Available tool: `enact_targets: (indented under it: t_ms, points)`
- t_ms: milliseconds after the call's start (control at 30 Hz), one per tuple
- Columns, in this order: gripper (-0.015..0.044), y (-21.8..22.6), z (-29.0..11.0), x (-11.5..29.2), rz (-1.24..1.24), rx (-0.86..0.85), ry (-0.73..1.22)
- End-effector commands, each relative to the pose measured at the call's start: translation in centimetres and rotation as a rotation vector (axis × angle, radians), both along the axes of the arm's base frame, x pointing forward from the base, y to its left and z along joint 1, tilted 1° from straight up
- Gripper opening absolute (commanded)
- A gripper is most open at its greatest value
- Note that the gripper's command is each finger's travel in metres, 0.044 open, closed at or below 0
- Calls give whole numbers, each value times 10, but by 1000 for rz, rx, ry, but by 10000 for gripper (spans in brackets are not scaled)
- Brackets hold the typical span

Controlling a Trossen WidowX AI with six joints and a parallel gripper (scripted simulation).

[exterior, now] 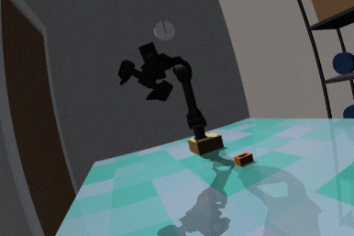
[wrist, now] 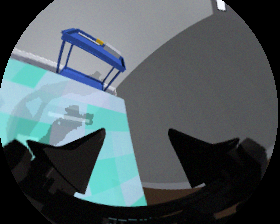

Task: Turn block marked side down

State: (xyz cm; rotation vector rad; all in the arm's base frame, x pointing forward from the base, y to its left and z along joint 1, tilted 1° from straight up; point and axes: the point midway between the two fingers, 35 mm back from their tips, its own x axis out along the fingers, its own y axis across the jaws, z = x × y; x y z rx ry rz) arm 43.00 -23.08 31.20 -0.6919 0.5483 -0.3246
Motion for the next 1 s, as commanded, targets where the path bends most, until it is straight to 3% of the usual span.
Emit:
enact_targets:
  t_ms: [0, 333, 633, 733, 967]
  points:
    - [440, 52, -52, 20, 61, 189, 116]
    - [440, 186, -157, 14, 87, 533, 479]
    - [440, 298, -230, -57, -48, 665, 904]
    - [440, 314, -238, -76, -83, 663, 968]
    - [440, 315, -241, -77, -85, 663, 971]
